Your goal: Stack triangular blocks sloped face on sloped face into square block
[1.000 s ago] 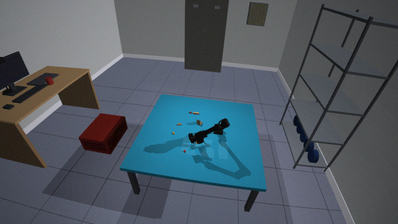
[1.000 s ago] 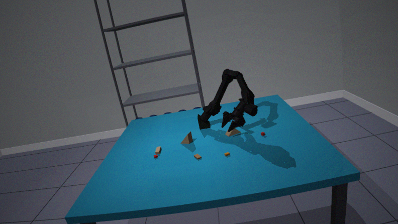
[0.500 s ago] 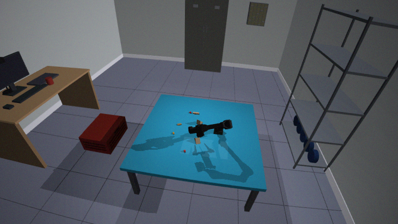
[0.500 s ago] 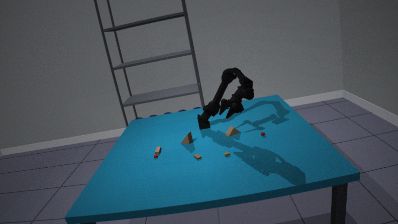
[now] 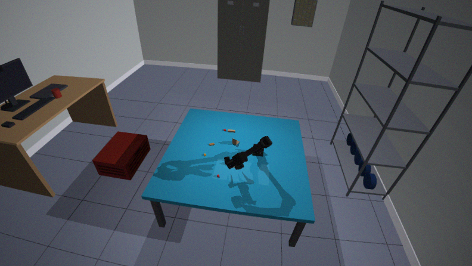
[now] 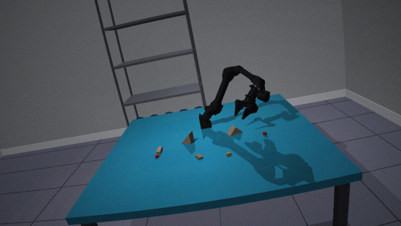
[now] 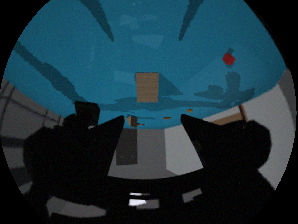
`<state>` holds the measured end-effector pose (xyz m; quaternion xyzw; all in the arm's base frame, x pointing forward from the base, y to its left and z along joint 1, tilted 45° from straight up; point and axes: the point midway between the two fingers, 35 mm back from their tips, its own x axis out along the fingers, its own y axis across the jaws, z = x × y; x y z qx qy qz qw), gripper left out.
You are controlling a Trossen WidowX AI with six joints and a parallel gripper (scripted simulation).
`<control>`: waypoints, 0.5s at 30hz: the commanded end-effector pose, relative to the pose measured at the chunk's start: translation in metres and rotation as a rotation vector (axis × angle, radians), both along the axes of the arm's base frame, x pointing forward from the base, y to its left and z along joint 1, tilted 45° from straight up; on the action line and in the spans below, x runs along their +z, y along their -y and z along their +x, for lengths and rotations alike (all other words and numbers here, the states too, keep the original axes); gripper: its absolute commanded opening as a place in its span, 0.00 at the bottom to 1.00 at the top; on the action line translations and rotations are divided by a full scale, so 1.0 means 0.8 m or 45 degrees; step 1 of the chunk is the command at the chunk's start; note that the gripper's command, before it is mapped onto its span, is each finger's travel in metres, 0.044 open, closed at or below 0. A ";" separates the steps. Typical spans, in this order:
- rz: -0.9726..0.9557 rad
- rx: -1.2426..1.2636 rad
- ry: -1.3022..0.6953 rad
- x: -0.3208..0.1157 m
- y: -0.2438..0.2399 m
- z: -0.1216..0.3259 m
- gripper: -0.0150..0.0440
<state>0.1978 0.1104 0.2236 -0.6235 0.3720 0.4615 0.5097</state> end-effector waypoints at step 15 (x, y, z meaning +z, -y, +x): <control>0.055 -0.024 -0.015 -0.038 -0.040 -0.001 1.00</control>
